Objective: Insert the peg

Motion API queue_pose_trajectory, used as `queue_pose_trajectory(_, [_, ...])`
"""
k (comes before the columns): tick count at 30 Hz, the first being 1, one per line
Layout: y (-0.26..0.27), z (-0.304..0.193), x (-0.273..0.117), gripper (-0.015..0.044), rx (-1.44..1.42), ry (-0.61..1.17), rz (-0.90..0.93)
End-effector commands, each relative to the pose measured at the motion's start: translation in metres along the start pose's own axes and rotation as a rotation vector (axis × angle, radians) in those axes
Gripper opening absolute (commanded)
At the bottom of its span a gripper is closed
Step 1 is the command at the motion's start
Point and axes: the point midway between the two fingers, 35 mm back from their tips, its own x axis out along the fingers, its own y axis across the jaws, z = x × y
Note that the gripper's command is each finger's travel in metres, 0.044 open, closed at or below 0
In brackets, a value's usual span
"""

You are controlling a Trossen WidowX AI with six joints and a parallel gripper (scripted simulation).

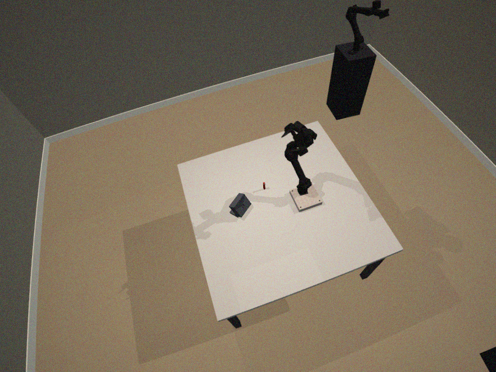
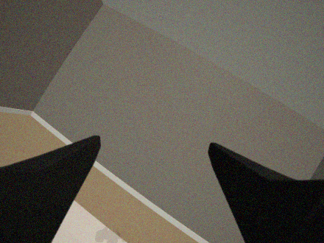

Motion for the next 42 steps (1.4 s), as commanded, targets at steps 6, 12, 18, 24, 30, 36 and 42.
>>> queue_pose_trajectory(6, [0.011, 0.009, 0.0, 0.044, -0.059, -0.001, -0.073])
queue_pose_trajectory(12, [0.017, 0.013, 0.001, 0.044, -0.099, -0.003, -0.108])
queue_pose_trajectory(18, [0.024, 0.018, 0.004, 0.044, -0.155, -0.013, -0.154])
queue_pose_trajectory(24, [0.035, 0.021, 0.01, 0.044, -0.219, -0.016, -0.189])
queue_pose_trajectory(30, [0.048, 0.022, 0.018, 0.044, -0.291, -0.013, -0.211])
queue_pose_trajectory(36, [0.061, 0.02, 0.027, 0.044, -0.353, -0.001, -0.227])
queue_pose_trajectory(42, [0.073, 0.016, 0.038, 0.044, -0.411, 0.015, -0.236])
